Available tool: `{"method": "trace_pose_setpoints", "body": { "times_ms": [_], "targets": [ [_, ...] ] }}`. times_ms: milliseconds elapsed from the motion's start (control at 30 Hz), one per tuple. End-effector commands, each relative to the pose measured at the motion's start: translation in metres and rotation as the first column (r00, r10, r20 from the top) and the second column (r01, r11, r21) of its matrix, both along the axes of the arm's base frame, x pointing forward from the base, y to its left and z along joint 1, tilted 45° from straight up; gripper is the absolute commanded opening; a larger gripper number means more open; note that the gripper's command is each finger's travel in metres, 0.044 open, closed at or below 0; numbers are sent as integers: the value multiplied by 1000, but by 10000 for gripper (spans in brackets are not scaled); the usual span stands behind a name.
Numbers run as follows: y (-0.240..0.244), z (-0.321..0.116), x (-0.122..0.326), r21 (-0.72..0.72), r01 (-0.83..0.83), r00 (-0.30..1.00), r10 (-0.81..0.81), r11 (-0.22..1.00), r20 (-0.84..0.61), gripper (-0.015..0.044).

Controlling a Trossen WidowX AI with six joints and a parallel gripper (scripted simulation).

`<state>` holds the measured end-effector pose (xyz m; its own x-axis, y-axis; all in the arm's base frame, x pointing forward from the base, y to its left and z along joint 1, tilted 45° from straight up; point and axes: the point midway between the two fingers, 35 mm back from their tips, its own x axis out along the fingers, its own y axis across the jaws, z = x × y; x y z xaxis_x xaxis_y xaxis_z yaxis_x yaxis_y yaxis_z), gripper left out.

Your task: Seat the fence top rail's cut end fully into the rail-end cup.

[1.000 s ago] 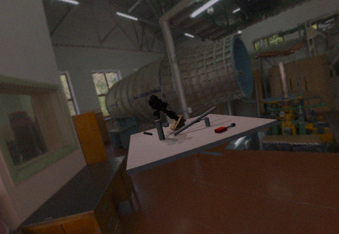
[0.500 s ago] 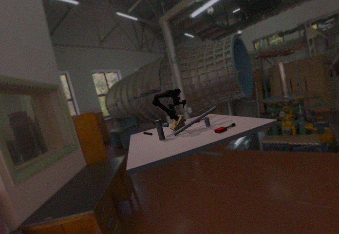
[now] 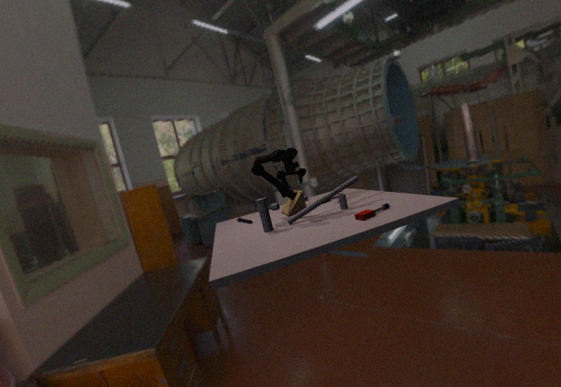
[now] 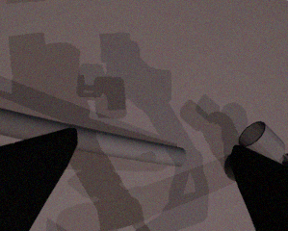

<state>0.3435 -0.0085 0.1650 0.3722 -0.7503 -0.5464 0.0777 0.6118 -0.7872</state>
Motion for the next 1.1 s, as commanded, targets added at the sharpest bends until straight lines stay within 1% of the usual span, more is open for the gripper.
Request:
{"method": "trace_pose_setpoints", "body": {
  "times_ms": [0, 100, 233, 467, 1067],
  "targets": [
    [-35, 24, 4, -134, -150, 965, 115, 980, -234, 440],
    [-56, 39, 3, -195, -254, 905, 161, 947, -394, 440],
    [-84, 59, 0, -240, -390, 781, 182, 889, -597, 440],
    [-108, 77, -6, -244, -501, 637, 162, 830, -754, 440],
    [-111, 77, -7, -243, -506, 629, 161, 828, -761, 440]
  ]
}}
